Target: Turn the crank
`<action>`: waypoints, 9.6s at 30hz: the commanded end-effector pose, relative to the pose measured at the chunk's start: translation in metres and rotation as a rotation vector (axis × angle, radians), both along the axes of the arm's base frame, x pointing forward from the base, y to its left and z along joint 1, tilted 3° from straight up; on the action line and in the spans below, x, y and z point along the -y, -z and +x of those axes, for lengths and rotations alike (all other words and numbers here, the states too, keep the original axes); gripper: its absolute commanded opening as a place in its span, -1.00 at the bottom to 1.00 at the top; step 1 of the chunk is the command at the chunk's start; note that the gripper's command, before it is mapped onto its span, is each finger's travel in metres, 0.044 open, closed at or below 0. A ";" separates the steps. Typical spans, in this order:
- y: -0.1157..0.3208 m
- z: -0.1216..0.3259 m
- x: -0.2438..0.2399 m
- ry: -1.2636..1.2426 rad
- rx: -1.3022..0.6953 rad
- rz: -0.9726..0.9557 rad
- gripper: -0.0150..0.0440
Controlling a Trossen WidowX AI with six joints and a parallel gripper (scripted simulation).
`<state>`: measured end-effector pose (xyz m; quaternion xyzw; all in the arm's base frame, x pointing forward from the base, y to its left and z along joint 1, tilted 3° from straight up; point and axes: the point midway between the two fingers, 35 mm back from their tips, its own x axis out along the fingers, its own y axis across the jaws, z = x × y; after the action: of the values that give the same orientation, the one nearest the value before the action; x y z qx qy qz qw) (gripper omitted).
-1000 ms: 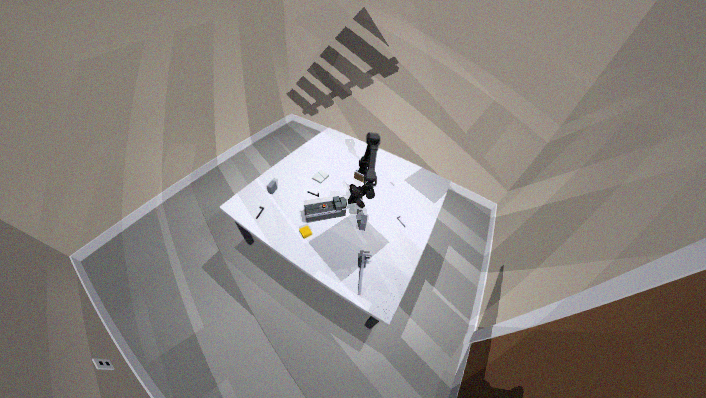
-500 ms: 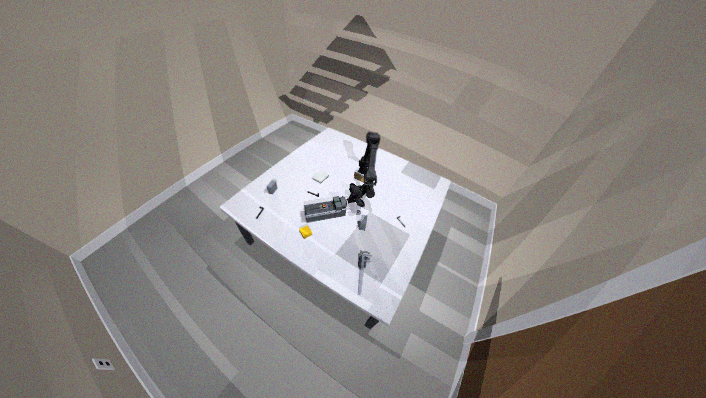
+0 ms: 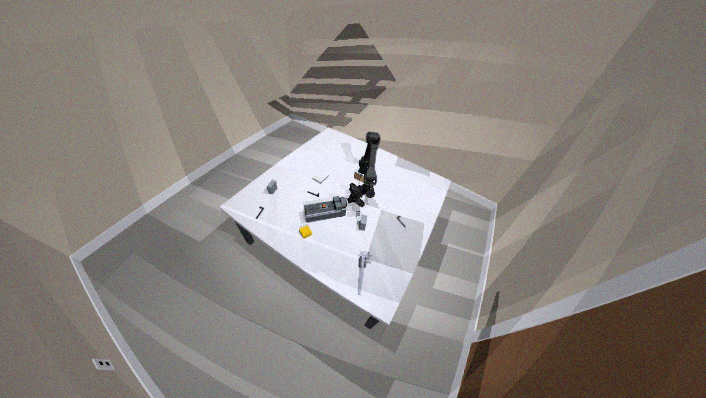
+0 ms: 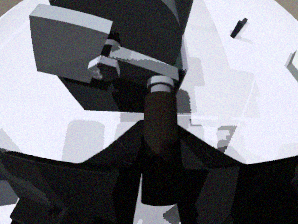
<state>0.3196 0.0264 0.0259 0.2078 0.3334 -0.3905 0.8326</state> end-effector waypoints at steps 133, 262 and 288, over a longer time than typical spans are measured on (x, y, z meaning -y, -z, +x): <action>-0.088 0.078 0.133 -0.648 0.050 -0.012 1.00; -0.088 0.077 0.133 -0.644 0.049 -0.009 0.20; -0.088 0.077 0.133 -0.644 0.050 -0.008 -0.49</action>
<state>0.3968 -0.1069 0.1142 0.0978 0.3600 -0.1028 0.9221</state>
